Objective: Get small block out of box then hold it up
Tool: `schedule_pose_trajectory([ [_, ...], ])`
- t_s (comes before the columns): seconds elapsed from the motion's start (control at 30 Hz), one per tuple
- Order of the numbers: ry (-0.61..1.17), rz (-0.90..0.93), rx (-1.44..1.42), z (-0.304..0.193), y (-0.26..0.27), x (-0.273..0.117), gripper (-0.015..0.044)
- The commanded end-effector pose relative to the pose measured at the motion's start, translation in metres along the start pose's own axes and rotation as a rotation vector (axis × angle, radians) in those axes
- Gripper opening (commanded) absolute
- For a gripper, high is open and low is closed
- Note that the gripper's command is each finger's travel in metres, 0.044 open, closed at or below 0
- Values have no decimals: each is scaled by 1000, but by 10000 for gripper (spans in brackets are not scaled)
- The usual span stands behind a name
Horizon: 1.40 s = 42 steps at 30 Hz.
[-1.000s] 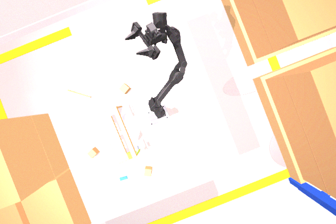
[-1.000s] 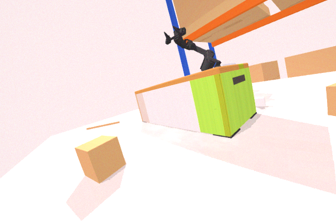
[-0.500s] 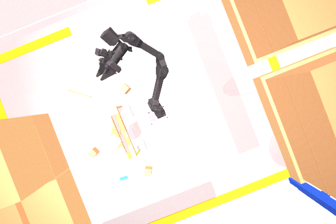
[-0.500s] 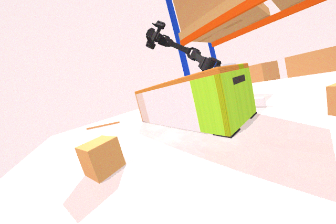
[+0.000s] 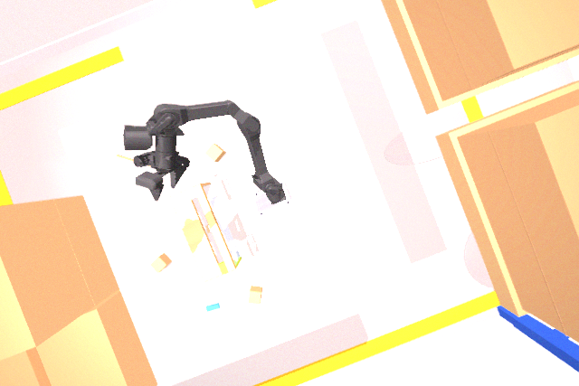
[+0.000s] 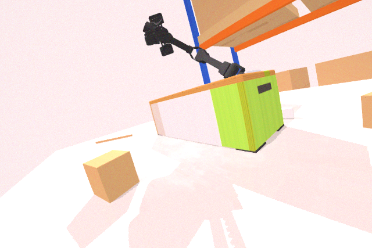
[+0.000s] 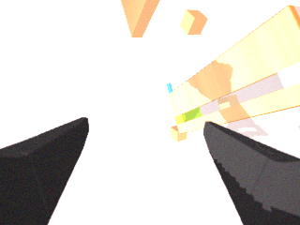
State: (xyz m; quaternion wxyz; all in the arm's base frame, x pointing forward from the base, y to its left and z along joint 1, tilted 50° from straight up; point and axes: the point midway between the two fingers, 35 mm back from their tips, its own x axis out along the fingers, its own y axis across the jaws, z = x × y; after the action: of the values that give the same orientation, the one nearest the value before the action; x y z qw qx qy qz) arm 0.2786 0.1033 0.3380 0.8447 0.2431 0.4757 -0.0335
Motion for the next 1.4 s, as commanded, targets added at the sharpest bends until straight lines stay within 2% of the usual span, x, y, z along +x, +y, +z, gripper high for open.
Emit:
schedule_pose_trajectory([
  [0.0, 81, -234, 168, -18, -8, 67, 400],
  [0.27, 39, -603, 385, -57, -30, 153, 400],
  [0.37, -68, -784, 495, -78, -47, 186, 400],
  [0.63, -382, -1026, 632, -114, -82, 232, 400],
  [0.9, -742, -1098, 673, -140, -115, 261, 400],
  [1.37, -752, -1098, 673, -141, -116, 262, 400],
])
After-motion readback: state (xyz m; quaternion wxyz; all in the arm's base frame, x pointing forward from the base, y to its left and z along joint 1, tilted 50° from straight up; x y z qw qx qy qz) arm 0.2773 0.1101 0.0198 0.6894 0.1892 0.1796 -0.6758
